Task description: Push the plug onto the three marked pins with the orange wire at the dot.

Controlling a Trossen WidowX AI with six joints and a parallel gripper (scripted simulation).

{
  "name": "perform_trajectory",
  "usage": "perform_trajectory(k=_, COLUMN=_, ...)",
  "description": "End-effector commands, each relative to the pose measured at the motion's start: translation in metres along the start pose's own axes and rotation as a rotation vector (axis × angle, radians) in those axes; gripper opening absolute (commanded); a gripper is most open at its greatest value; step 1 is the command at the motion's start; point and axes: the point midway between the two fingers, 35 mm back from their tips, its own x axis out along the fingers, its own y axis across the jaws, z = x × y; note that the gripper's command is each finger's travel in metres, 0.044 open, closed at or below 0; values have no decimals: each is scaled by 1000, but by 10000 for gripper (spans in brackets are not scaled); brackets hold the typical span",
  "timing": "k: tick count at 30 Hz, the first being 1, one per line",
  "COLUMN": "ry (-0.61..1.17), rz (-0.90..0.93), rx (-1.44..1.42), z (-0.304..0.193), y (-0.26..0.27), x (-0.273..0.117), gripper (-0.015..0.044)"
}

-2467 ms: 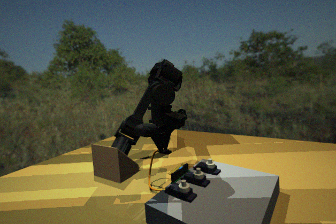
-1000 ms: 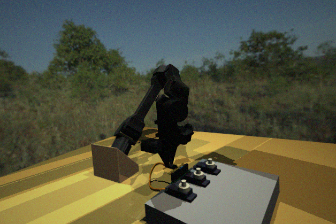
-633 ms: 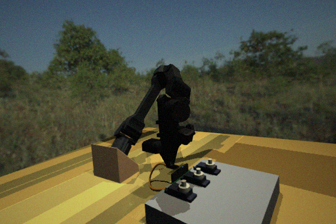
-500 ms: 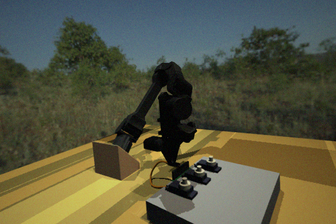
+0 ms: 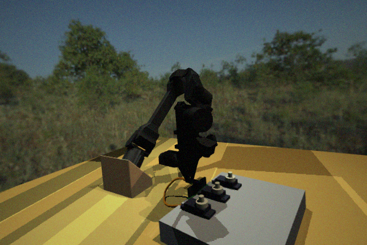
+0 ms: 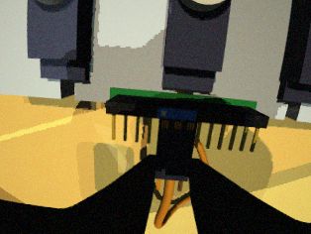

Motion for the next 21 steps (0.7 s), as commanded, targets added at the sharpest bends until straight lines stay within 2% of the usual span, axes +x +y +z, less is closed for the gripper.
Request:
perform_trajectory(k=1, ry=-3, rz=4, rx=3, z=1, y=1, x=2, gripper=53)
perform_trajectory(k=8, ry=-3, rz=4, rx=3, z=1, y=1, x=1, gripper=236)
perform_trajectory(k=16, ry=-2, rz=2, rx=4, z=0, y=1, x=-57, gripper=440)
perform_trajectory(k=21, ry=-2, rz=2, rx=4, z=0, y=1, x=-57, gripper=440)
